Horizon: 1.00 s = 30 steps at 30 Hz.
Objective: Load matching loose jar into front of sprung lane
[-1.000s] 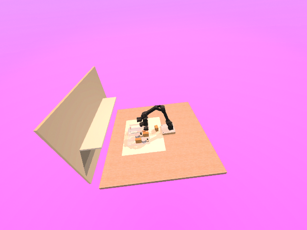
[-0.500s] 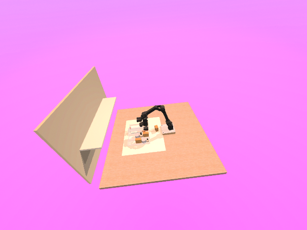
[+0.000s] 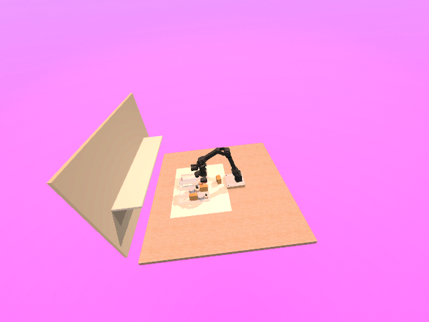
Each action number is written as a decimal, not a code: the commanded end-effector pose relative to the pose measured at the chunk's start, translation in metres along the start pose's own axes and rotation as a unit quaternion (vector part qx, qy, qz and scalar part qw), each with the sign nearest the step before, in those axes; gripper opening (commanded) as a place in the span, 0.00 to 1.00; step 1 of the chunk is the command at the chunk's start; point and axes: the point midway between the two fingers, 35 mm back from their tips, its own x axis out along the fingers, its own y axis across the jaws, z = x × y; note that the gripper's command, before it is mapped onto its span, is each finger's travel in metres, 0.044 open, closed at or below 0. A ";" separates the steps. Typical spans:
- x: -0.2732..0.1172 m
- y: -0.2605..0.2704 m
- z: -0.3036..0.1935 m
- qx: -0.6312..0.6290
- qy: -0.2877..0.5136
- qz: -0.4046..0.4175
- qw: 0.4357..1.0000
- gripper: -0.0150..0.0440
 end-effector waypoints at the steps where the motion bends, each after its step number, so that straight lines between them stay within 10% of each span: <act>1: 0.000 0.000 0.006 0.002 -0.012 0.001 1.000 0.25; 30: 0.008 0.000 0.005 0.002 -0.012 0.000 1.000 0.25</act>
